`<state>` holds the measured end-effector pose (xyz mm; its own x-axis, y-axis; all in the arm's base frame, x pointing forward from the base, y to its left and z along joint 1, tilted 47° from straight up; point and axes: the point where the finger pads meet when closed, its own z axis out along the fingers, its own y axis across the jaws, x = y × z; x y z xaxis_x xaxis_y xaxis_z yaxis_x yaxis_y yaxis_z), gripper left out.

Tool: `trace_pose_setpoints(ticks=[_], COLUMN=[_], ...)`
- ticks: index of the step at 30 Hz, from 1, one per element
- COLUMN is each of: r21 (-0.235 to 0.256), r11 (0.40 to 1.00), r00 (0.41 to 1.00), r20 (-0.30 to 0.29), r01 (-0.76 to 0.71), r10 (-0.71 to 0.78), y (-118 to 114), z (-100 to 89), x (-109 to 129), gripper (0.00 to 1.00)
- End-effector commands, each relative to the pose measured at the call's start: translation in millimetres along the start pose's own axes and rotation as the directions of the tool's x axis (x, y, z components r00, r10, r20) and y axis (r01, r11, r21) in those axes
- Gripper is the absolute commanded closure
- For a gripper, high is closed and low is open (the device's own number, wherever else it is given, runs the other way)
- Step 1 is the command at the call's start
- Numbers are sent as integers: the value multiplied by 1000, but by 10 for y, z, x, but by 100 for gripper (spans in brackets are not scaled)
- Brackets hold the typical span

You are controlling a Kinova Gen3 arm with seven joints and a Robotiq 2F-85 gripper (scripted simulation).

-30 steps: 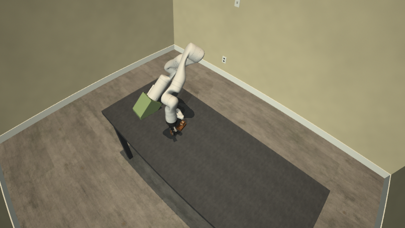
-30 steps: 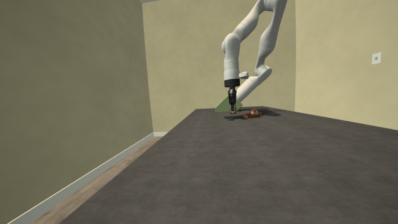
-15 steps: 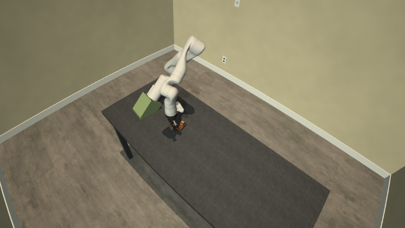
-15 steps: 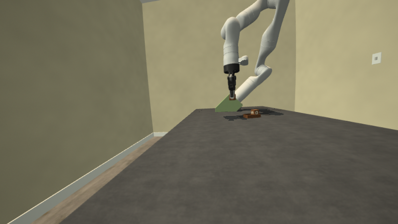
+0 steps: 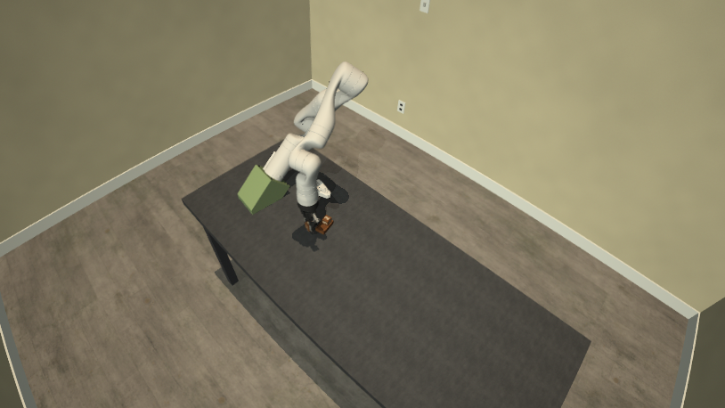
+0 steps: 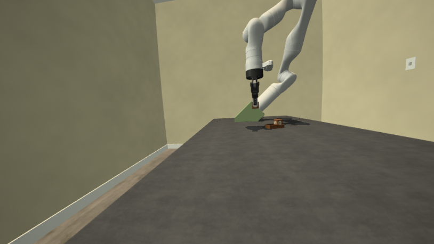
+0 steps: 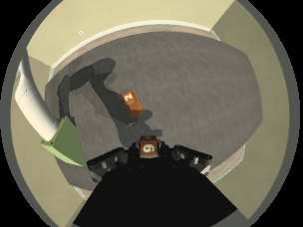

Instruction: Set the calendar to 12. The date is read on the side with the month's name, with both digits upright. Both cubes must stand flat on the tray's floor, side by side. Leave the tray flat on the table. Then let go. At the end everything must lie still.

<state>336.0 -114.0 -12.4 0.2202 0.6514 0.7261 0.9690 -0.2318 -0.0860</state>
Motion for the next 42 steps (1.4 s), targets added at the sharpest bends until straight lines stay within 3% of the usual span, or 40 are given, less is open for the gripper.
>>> trace_pose_setpoints(ticks=[1, 9, 32, 42], r21=[-7, 0, 1, -4], r11=[997, 924, 905, 905], r00=[997, 924, 904, 905], r20=[1, 7, 8, 5], r01=[73, 384, 426, 425], r10=[-73, -384, -426, -425], y=[-48, -311, -357, -352], z=[-55, -111, -102, 113], x=[154, 644, 711, 718], gripper=[74, 74, 74, 74])
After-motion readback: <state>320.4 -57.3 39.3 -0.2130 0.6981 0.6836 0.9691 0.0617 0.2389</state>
